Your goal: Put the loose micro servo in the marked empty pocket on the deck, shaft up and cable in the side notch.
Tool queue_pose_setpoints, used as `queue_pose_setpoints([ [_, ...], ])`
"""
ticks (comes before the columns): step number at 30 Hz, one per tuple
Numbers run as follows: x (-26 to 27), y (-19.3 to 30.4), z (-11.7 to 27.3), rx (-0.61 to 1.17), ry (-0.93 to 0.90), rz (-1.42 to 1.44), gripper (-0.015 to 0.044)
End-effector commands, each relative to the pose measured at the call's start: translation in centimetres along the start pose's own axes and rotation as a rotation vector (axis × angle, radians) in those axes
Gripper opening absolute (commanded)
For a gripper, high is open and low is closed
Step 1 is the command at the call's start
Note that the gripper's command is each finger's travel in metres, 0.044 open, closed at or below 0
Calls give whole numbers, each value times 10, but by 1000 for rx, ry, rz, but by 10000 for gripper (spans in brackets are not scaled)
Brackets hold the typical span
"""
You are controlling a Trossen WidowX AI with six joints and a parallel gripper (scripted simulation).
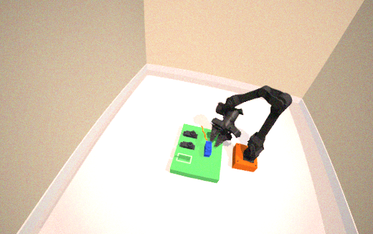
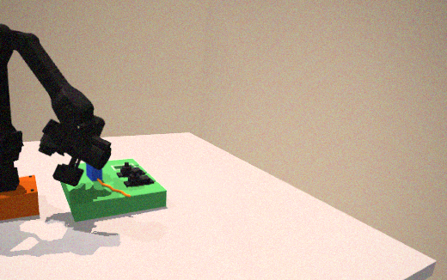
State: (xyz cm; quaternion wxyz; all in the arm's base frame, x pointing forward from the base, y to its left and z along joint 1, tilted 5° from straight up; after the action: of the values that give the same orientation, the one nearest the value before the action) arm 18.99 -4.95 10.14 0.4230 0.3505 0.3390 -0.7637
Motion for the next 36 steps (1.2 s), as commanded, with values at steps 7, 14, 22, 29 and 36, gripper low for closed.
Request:
queue_pose_setpoints([
  [7,-5,2,-3,-37,-64,131,440],
  [14,-12,4,-8,-104,-158,340,440],
  [22,-22,6,-13,-189,-255,582,440],
  [29,-31,8,-17,-272,-331,791,440],
  [36,-40,9,-21,-361,-399,1001,440],
])
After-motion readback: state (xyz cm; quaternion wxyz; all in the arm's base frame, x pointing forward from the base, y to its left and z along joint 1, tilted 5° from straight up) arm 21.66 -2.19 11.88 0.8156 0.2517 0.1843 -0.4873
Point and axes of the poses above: the point midway between the two fingers, 35 mm back from their tips, its own z axis back along the fingers, its own x axis across the jaws, y = z × x, the point moved 7 cm from there along z, back along the fingers, and after that the axes turned 6 degrees about z, right-handed, at the moved point
